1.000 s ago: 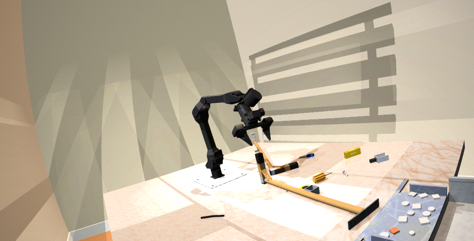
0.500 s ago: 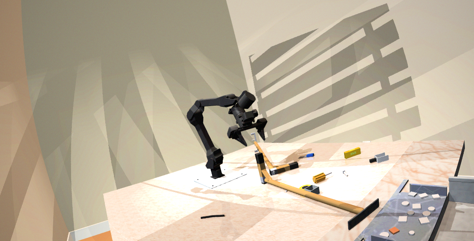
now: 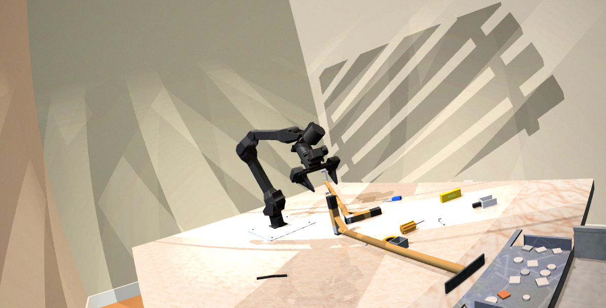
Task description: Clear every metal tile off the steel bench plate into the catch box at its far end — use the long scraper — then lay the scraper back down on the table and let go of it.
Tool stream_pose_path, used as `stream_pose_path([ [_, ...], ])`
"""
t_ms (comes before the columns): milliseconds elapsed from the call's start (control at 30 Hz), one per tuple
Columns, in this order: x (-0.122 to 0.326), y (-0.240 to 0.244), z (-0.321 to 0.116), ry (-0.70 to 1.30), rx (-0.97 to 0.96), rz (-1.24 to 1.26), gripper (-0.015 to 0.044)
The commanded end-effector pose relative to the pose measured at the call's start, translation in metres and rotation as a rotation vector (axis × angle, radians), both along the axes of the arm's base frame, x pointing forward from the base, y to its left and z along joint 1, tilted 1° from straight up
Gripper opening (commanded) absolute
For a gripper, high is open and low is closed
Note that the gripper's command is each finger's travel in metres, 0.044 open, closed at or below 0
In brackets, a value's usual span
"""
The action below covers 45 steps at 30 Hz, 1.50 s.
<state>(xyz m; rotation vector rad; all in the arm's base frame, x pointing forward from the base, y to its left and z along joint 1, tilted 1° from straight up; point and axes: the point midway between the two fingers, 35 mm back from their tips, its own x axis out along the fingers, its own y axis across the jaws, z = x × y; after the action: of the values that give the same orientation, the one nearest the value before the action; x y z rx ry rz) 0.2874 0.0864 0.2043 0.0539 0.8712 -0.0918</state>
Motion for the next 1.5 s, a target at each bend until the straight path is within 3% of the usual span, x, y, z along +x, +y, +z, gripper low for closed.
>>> stream_pose_path([
  [0,-0.001,-0.001,-0.01,-0.002,0.002,-0.007,0.044],
  [1467,0.038,-0.004,-0.066,-0.005,0.001,-0.007,0.044],
])
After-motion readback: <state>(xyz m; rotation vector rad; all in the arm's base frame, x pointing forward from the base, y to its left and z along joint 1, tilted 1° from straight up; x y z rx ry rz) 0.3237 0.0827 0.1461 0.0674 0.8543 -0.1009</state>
